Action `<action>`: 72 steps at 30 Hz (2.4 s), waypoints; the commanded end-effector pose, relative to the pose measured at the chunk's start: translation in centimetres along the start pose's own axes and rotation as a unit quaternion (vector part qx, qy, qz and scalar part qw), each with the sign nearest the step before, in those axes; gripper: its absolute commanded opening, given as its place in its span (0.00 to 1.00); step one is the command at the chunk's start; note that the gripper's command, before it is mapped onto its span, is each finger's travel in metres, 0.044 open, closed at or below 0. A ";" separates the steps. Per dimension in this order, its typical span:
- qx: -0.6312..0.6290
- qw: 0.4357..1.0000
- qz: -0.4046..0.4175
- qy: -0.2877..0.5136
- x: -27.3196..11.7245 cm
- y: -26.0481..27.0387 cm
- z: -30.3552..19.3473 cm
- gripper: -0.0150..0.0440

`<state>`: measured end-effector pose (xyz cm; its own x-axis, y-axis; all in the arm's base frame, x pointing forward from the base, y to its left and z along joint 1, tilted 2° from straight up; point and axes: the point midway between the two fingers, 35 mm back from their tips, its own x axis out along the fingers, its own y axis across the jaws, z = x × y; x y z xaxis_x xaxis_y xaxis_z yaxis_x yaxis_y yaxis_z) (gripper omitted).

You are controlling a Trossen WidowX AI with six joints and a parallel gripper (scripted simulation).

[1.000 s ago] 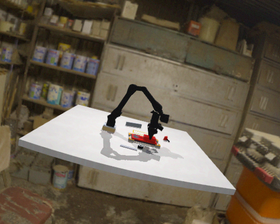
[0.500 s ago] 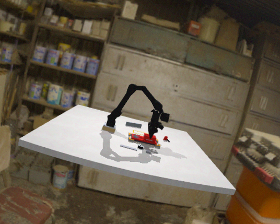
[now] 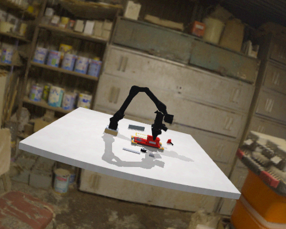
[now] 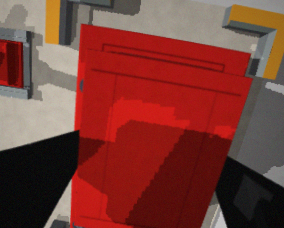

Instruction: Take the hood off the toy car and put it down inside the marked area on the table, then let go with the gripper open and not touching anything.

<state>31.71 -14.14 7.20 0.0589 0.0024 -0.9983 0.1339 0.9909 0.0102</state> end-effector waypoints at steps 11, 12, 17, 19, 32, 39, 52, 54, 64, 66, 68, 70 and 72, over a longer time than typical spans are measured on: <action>-0.001 1.000 0.000 -0.001 -1.7 0.0 0.1 0.25; -0.001 1.000 0.000 -0.001 -2.0 0.0 0.1 0.25; -0.001 1.000 0.000 -0.001 -3.7 0.0 0.1 0.25; -0.001 1.000 0.000 -0.001 -4.4 0.0 0.1 0.25; 0.001 1.000 0.001 0.001 -4.5 3.0 0.6 0.25; 0.001 1.000 0.002 0.001 -4.6 5.5 0.8 0.25; -0.009 1.000 0.002 0.002 -4.7 10.0 0.6 0.25; -0.009 1.000 0.002 0.002 -4.7 10.6 0.5 0.25; -0.006 1.000 0.004 0.001 -4.9 14.0 0.0 0.25; -0.006 1.000 0.005 0.001 -4.9 14.7 -0.1 0.25; -0.005 1.000 0.005 0.001 -5.0 15.4 -0.2 0.25; -0.005 1.000 0.005 0.001 -5.0 16.0 -0.4 0.25; -0.004 1.000 0.006 0.001 -5.0 16.7 -0.6 0.25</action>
<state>33.24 1.66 12.30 0.0593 0.0175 -0.9981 0.1196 0.9925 0.0245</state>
